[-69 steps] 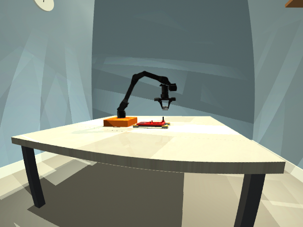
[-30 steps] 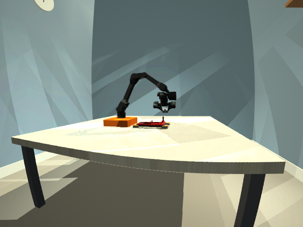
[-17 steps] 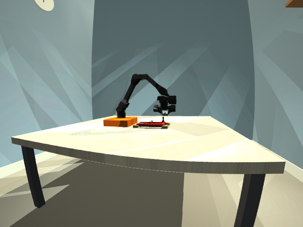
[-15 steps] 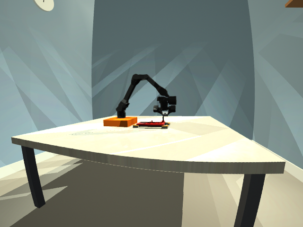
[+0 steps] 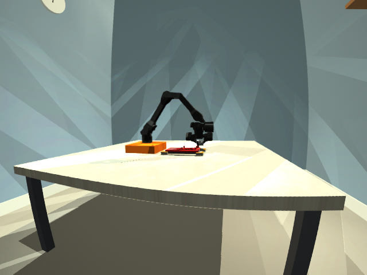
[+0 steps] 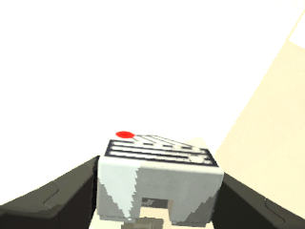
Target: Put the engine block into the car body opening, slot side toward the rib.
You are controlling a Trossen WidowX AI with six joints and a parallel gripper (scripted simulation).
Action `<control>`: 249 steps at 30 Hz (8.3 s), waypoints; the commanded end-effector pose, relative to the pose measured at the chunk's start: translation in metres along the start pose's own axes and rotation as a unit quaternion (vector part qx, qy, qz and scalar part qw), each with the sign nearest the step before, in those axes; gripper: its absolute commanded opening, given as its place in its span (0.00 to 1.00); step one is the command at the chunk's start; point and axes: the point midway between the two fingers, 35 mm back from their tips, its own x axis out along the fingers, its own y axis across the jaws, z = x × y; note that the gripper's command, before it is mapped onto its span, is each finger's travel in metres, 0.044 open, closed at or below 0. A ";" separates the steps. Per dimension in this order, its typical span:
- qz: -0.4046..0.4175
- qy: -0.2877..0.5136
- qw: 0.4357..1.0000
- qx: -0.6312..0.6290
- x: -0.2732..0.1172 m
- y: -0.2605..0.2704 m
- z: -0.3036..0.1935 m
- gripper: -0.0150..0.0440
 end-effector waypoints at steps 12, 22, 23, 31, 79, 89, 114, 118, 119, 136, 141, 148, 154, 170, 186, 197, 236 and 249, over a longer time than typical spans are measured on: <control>-0.001 -0.003 1.000 -0.002 0.014 0.000 -0.016 0.25; -0.001 -0.007 1.000 0.000 0.013 0.000 -0.014 0.70; -0.001 -0.007 1.000 0.000 0.013 0.000 -0.014 0.74; -0.001 -0.007 1.000 0.000 0.013 0.000 -0.014 1.00; 0.039 0.081 0.984 -0.153 -0.023 0.000 -0.002 1.00; 0.091 0.151 0.939 -0.295 -0.023 0.001 0.008 1.00; 0.253 0.278 0.711 -0.594 -0.041 0.000 0.044 1.00; 0.281 0.291 0.662 -0.631 -0.046 0.000 0.052 1.00; 0.287 0.294 0.651 -0.638 -0.047 -0.001 0.053 1.00; 0.292 0.295 0.643 -0.644 -0.017 -0.001 0.035 1.00; 0.292 0.295 0.643 -0.644 -0.007 -0.001 0.023 1.00; 0.292 0.295 0.643 -0.644 -0.002 -0.001 0.018 1.00; 0.292 0.295 0.643 -0.644 0.004 -0.001 0.011 1.00; 0.292 0.295 0.643 -0.644 0.011 -0.001 0.003 0.64; 0.292 0.295 0.643 -0.644 0.006 -0.002 0.009 0.25; 0.289 0.298 0.644 -0.642 -0.016 -0.007 0.036 0.25; 0.245 0.336 0.731 -0.541 -0.082 -0.003 0.078 0.25; 0.164 0.383 0.833 -0.363 -0.098 -0.004 0.050 0.25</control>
